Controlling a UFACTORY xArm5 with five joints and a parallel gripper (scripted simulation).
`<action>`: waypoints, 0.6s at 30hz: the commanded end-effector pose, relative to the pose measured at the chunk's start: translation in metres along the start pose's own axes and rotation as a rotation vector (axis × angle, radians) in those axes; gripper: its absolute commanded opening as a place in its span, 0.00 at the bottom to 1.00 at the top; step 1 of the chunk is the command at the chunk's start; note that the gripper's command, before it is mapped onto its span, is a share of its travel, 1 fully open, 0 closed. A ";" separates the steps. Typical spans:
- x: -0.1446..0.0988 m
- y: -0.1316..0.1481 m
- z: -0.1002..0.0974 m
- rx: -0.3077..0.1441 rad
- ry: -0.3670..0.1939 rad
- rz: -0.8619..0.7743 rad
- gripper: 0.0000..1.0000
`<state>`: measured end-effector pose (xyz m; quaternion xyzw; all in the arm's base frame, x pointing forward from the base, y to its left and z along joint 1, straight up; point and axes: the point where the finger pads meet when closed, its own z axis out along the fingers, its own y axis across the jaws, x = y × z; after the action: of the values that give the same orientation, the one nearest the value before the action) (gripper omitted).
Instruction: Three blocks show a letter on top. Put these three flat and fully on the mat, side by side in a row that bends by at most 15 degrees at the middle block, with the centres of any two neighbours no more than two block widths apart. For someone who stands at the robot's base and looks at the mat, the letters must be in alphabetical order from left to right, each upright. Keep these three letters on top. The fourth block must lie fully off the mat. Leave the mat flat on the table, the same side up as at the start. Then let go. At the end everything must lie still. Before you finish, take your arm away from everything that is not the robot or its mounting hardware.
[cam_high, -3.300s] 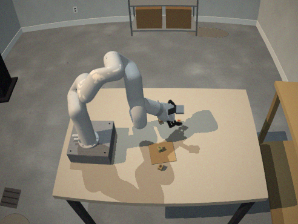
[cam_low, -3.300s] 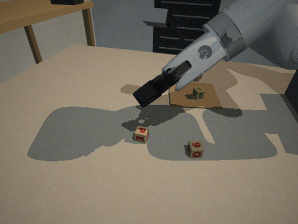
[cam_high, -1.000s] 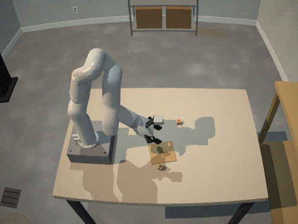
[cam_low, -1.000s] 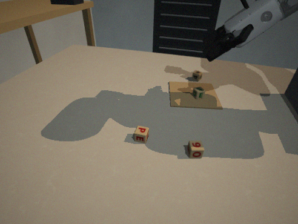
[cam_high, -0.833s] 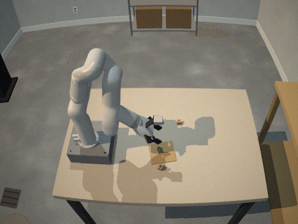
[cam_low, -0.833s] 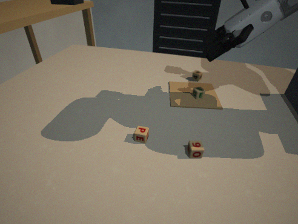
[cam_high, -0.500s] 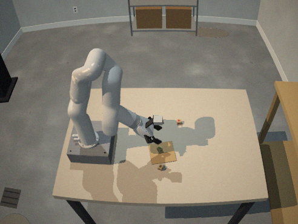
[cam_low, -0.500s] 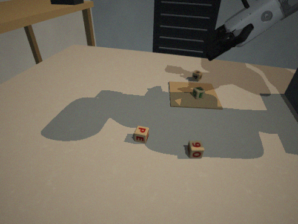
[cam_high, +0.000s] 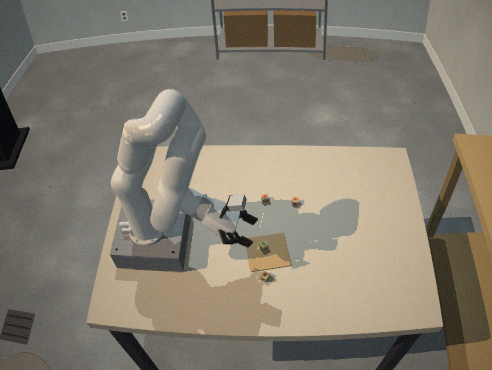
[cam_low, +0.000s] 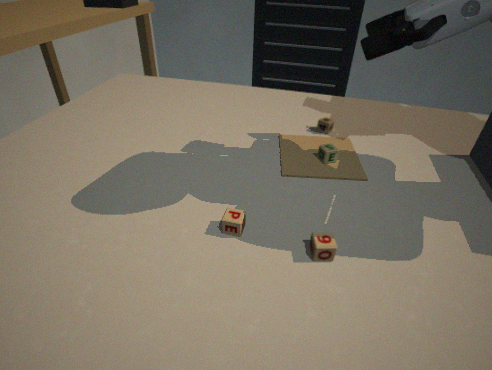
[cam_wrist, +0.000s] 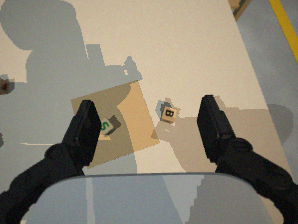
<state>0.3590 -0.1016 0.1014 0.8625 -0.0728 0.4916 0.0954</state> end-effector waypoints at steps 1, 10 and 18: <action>0.008 0.022 -0.019 -0.062 0.083 -0.003 1.00; 0.008 0.024 -0.021 -0.068 0.090 -0.003 1.00; 0.008 0.024 -0.021 -0.068 0.090 -0.003 1.00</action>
<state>0.3404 -0.1200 0.1210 0.8363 -0.0837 0.5265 0.1284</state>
